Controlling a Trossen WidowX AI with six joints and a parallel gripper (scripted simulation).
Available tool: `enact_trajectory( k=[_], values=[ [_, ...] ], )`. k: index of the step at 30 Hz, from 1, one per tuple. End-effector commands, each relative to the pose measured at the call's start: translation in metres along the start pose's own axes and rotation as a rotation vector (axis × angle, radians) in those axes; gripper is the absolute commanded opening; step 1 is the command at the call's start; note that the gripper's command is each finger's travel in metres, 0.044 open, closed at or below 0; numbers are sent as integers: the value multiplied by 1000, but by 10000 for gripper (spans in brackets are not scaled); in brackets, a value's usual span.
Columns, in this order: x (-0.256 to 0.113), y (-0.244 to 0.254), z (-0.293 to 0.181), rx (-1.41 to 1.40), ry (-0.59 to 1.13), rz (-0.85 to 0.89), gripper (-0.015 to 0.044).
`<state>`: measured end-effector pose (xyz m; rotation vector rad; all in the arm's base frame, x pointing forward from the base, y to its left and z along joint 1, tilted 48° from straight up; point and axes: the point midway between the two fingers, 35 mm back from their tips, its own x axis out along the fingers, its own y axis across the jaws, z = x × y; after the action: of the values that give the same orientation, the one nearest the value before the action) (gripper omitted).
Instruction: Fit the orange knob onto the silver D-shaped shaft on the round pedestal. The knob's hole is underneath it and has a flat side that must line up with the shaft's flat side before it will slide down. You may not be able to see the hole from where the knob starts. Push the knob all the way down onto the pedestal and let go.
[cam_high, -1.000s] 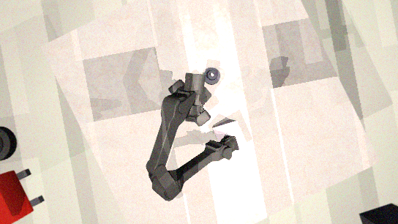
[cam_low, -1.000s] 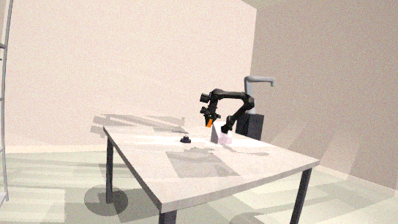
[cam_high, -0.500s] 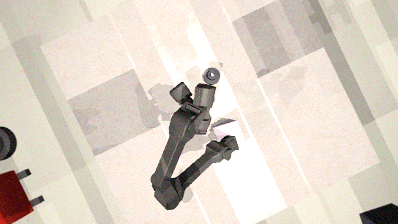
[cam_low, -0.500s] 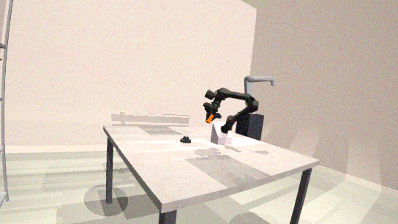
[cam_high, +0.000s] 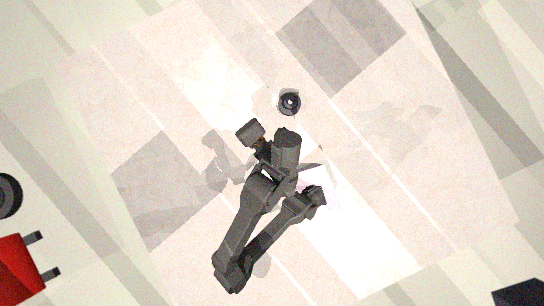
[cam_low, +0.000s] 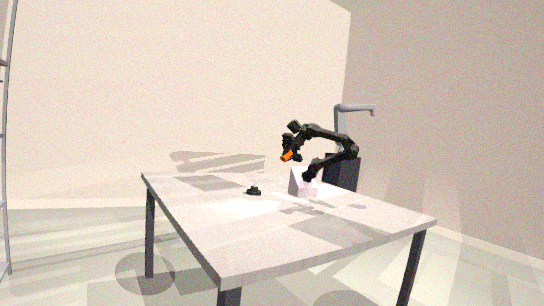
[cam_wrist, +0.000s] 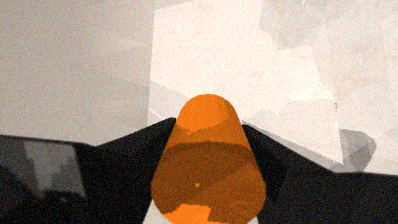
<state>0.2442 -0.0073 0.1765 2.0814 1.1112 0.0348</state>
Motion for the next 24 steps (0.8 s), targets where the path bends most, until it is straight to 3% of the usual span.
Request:
enact_trajectory(
  k=[1,24],
  values=[
    [-7,7,-1,-3,4,87,0],
    [-8,6,-2,-3,4,227,0]
  ],
)
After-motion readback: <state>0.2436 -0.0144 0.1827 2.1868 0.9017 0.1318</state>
